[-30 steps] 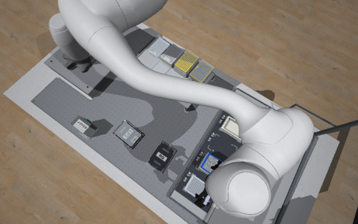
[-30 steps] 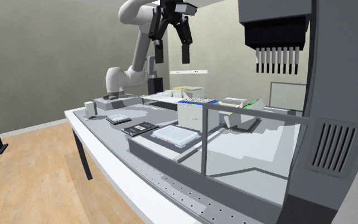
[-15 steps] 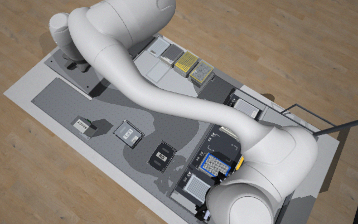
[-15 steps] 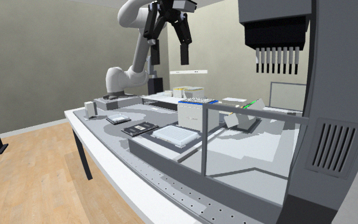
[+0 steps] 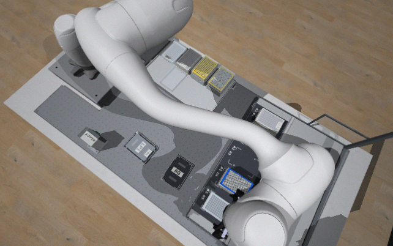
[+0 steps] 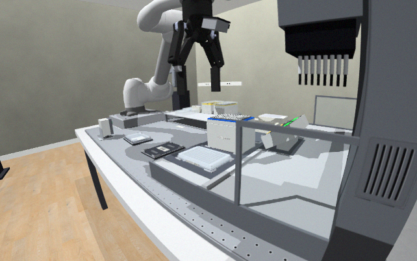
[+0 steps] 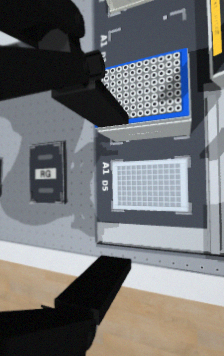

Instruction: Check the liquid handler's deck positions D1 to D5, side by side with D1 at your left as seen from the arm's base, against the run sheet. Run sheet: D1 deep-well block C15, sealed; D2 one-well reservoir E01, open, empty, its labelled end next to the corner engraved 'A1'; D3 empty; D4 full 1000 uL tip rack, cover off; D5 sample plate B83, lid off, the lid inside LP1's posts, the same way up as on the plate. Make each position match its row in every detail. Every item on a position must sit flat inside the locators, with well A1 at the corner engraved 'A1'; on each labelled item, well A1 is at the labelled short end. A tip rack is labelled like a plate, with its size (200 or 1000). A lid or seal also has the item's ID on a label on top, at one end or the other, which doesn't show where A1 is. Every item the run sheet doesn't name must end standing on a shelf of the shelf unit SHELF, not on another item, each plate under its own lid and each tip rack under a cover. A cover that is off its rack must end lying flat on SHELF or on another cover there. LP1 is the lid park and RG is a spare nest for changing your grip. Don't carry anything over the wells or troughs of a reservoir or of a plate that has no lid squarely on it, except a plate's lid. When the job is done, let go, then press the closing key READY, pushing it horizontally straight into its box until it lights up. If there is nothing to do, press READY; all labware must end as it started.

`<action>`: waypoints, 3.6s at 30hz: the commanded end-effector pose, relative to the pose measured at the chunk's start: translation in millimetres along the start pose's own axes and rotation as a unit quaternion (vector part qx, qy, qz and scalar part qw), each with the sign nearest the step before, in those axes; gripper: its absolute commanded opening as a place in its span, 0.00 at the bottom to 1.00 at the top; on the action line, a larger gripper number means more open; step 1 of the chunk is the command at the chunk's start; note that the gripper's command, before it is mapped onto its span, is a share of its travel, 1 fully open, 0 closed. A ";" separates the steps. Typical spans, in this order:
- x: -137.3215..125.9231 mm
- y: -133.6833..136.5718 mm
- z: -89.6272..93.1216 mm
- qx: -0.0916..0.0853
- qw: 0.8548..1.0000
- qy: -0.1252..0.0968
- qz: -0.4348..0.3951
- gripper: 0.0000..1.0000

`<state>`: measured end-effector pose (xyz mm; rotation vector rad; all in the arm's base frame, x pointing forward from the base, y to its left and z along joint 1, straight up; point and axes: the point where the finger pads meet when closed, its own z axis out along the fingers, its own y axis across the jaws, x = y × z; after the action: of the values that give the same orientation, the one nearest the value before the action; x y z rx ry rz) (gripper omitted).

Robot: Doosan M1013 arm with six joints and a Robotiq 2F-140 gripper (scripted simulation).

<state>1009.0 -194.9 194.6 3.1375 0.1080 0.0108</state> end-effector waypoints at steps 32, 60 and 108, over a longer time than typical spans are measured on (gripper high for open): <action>0.2 0.0 43.7 0.000 1.000 0.001 0.000 0.79; 0.2 -60.0 43.8 0.000 1.000 0.001 0.000 0.79; 0.2 -124.0 43.8 0.000 1.000 0.001 0.000 0.79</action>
<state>1000.7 -71.3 149.0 3.1374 0.1080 0.0104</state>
